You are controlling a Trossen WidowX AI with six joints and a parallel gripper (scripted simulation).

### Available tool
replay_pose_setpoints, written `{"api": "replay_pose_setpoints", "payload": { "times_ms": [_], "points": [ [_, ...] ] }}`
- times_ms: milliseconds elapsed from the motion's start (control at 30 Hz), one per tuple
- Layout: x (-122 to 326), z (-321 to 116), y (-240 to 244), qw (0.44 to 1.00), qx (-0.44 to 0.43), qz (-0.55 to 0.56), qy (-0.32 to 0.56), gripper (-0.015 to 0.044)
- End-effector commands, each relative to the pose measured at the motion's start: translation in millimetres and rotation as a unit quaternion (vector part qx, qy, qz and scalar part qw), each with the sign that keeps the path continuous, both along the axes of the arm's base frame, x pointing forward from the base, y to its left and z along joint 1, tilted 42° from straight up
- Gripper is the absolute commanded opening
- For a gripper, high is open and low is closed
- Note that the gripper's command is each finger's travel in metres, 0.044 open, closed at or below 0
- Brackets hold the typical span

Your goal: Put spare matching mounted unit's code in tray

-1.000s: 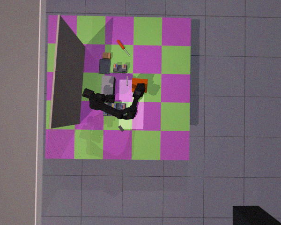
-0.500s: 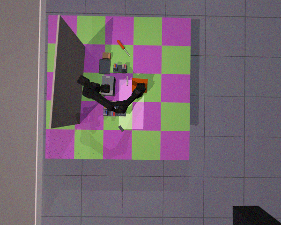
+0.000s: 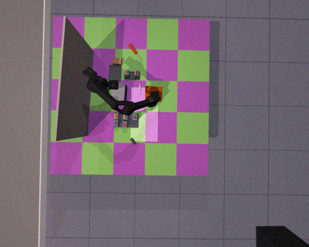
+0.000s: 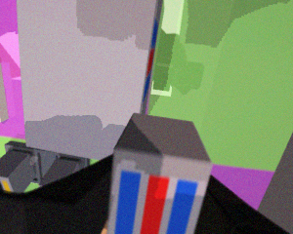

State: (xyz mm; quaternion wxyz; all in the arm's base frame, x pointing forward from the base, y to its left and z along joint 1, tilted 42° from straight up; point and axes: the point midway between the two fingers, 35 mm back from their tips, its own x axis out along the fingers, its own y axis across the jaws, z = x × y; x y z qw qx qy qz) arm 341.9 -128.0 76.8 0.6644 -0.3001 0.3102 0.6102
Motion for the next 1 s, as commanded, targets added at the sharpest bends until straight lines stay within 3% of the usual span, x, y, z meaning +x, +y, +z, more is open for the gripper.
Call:
{"api": "replay_pose_setpoints", "payload": {
  "times_ms": [0, 667, 967],
  "points": [
    [1, -19, -18, 1.0, 0.0, 0.002, -0.001, 0.0],
    [-16, -114, -92, 1.0, 0.019, 0.009, -0.009, 0.0],
    [-17, -119, -93, 1.0, 0.02, 0.009, -0.009, 0.0]
  ]
}}
